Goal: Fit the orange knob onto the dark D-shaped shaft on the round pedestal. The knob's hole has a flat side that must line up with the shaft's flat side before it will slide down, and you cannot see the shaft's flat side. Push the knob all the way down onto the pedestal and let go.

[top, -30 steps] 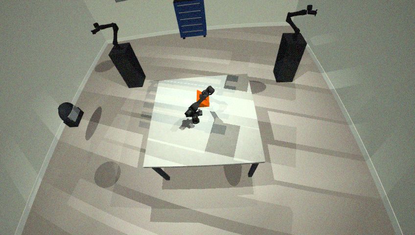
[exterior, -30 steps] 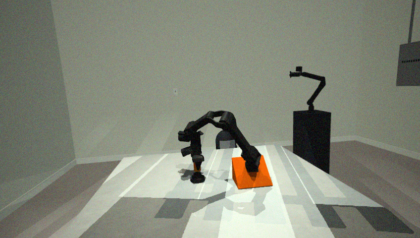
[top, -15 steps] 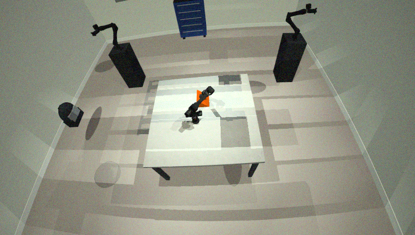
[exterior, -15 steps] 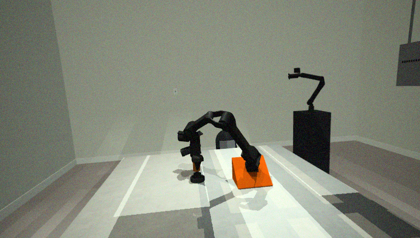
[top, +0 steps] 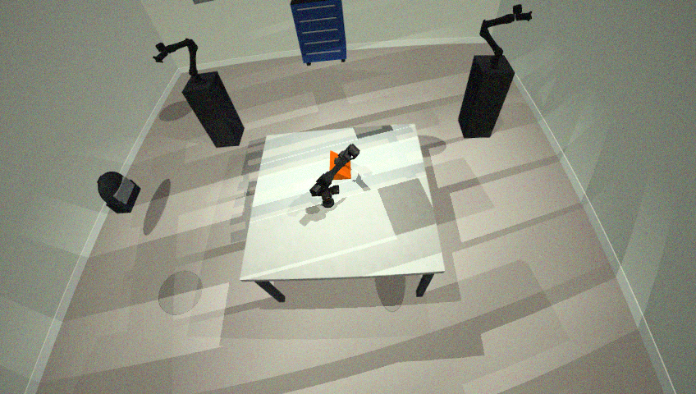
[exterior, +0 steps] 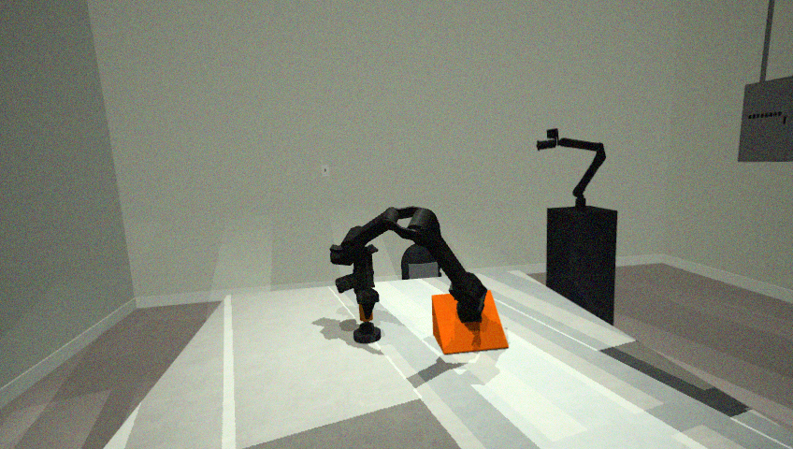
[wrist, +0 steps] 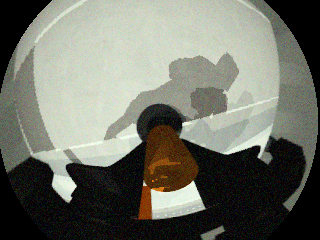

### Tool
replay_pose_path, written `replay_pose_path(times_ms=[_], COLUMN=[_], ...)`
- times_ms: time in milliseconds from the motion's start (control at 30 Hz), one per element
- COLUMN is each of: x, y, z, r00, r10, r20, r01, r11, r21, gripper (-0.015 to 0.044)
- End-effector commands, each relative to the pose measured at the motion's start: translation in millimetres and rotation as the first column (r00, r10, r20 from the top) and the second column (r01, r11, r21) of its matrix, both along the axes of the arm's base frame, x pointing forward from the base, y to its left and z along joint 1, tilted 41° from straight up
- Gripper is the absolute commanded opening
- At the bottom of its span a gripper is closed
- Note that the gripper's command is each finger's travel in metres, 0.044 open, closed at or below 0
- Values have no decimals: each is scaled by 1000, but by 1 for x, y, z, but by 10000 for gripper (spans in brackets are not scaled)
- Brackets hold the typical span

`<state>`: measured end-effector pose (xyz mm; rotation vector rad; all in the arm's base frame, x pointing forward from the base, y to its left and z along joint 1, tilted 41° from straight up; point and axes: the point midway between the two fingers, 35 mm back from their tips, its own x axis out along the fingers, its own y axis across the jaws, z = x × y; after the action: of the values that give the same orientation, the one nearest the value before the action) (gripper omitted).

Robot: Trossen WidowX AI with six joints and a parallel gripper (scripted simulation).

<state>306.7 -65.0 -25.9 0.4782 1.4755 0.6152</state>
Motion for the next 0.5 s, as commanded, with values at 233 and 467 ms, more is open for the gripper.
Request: replay_pose_path(times_ms=[233,467], x=[-2,0], y=[-3,-3], z=[4,2], r00=[978,978], r10=[153,153], r20=[139,139], r01=[-153,-153], r11=[988,988], r21=[-11,-11], gripper=[0,0])
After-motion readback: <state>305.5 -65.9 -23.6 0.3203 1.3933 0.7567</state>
